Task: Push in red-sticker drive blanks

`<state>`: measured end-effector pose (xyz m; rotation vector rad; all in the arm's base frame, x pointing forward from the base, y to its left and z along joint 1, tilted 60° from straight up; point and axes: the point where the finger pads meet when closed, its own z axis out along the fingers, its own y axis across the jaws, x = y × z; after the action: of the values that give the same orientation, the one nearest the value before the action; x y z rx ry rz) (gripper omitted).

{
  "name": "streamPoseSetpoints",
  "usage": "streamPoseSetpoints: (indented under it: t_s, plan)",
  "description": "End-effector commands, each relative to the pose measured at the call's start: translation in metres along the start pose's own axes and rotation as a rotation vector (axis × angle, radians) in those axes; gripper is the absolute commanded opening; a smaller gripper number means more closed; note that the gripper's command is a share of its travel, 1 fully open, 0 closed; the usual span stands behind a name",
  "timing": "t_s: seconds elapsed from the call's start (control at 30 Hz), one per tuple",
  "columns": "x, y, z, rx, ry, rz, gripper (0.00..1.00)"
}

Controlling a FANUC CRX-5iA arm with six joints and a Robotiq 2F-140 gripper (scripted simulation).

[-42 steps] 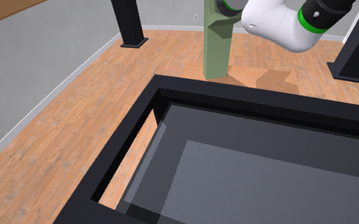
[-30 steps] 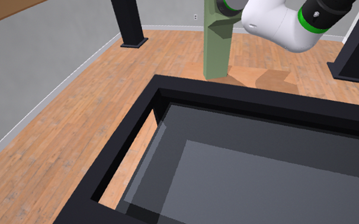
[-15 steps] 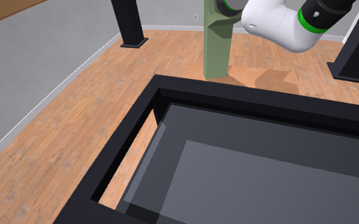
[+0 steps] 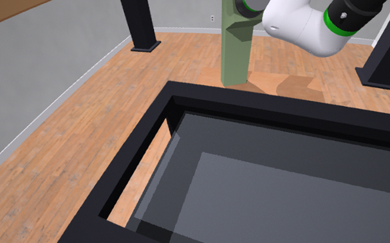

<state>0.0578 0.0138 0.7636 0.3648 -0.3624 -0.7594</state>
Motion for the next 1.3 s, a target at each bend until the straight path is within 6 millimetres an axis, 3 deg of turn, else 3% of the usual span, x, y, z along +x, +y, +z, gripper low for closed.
streamPoseSetpoints:
  t_s: [0.0,0.83,1.27]
  plan:
    - [0.000,0.000,0.000,0.000,0.000,0.000,1.00]
    - [0.004,0.000,0.000,0.000,0.005,-0.002,1.00]
    - [0.025,0.000,-0.003,0.002,0.028,-0.012,1.00]
